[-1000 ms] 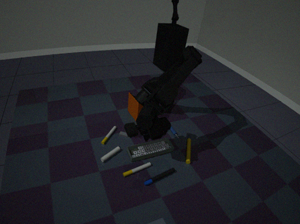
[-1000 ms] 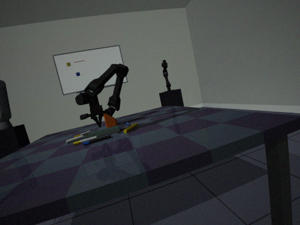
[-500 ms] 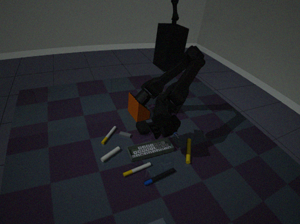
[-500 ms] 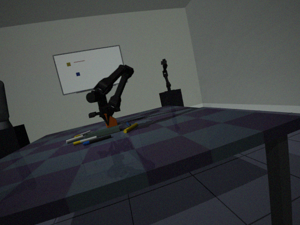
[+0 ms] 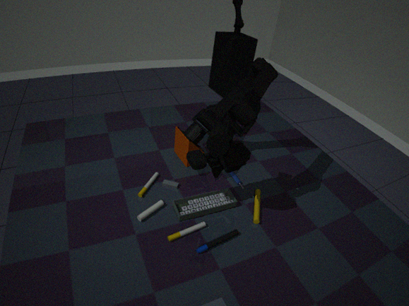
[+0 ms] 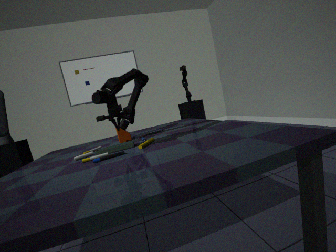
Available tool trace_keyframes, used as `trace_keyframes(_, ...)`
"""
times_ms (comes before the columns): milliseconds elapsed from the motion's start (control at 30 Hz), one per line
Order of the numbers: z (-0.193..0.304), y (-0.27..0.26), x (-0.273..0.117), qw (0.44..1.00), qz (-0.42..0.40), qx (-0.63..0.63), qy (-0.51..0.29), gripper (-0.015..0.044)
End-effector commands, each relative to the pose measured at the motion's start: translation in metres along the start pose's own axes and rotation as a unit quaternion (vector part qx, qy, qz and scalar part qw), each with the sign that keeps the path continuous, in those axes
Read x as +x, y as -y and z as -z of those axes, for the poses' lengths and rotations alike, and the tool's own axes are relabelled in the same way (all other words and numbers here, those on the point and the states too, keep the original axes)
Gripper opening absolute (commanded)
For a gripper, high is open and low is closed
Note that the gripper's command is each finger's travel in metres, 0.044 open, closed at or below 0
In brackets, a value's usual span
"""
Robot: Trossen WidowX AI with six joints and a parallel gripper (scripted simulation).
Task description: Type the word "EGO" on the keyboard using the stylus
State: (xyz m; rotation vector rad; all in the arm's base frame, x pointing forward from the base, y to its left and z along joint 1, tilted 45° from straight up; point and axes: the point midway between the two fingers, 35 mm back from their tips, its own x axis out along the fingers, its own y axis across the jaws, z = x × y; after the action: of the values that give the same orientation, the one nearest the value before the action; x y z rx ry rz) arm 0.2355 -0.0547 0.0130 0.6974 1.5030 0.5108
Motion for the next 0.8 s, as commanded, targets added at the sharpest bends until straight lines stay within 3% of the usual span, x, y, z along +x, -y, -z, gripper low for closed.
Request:
trace_keyframes(0, 0.0, 0.0, 0.0, 1.0, 0.0, 0.0, 0.0, 0.0026)
trace_keyframes(100, 0.0, 0.0, 0.0, 1.0, 0.0, 0.0, 0.0, 0.0105)
trace_keyframes(233, 0.0, 0.0, 0.0, 1.0, 0.0, 0.0, 0.0, 0.0)
trace_keyframes(533, 0.0, 0.0, 0.0, 1.0, 0.0, 0.0, 0.0, 0.0)
trace_keyframes(700, 0.002, -0.011, -0.001, 1.0, 0.011, 0.002, 0.014, 0.0131)
trace_keyframes(767, 0.006, -0.026, -0.002, 0.999, 0.024, 0.003, 0.034, 0.015)
